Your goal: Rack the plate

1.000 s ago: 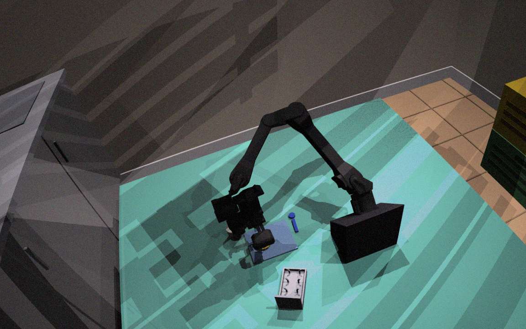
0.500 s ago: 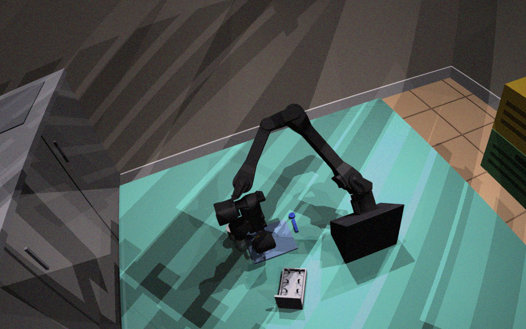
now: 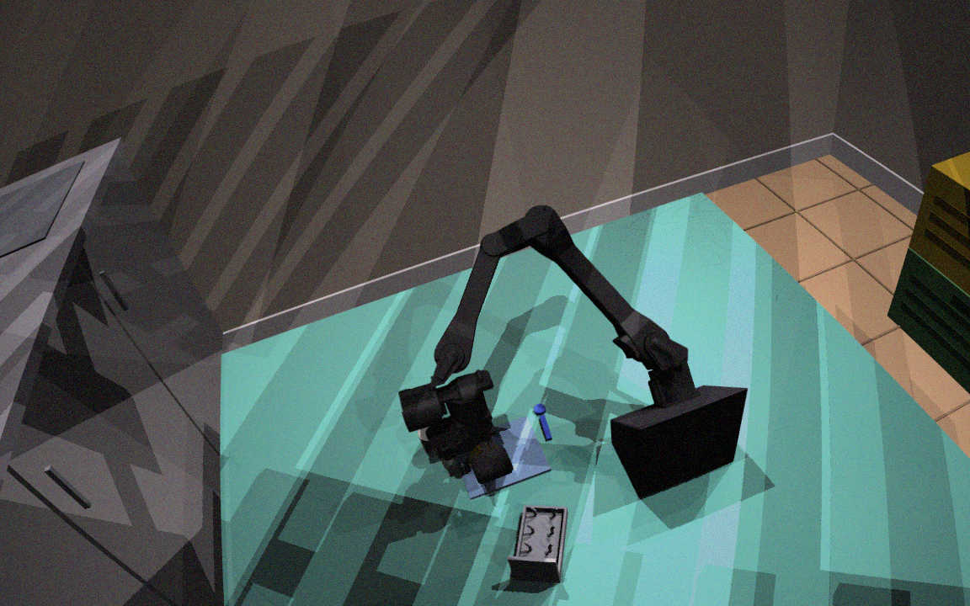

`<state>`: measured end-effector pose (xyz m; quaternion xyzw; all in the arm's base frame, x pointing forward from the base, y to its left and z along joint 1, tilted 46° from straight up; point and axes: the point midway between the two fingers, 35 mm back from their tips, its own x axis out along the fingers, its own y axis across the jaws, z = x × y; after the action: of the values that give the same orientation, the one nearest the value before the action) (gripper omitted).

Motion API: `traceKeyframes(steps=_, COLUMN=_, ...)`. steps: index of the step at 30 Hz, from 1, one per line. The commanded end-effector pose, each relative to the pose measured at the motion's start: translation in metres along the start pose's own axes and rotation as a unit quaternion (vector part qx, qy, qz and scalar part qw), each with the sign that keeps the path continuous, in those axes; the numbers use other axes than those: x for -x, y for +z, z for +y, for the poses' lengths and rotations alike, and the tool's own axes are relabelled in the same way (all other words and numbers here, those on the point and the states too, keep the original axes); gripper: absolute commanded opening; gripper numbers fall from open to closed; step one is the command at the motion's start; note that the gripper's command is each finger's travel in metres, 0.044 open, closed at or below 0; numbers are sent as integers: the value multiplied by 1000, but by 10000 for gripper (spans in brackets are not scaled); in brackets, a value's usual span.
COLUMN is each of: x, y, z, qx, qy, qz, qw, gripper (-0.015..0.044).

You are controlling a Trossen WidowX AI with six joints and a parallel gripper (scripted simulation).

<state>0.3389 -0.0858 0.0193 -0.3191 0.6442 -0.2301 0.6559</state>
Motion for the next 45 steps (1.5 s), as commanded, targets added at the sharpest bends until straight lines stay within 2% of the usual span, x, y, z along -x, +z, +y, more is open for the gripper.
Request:
traceKeyframes(steps=1, x=-1, y=0, z=0, qx=3, qy=-2, qz=0, qw=1000, gripper=345)
traceKeyframes(steps=12, x=-1, y=0, z=0, qx=3, qy=-2, qz=0, qw=1000, gripper=272)
traceKeyframes(steps=15, x=3, y=1, z=0, qx=2, qy=-1, qz=0, qw=1000, gripper=193)
traceKeyframes(steps=22, x=36, y=10, z=4, qx=-2, qy=6, qz=-5, qw=1000, gripper=10)
traceKeyframes(steps=23, x=42, y=11, z=4, qx=-3, qy=6, qz=-6, qw=1000, gripper=0)
traceKeyframes(steps=45, x=140, y=19, z=8, qx=1, qy=7, qz=-3, qw=1000, gripper=0)
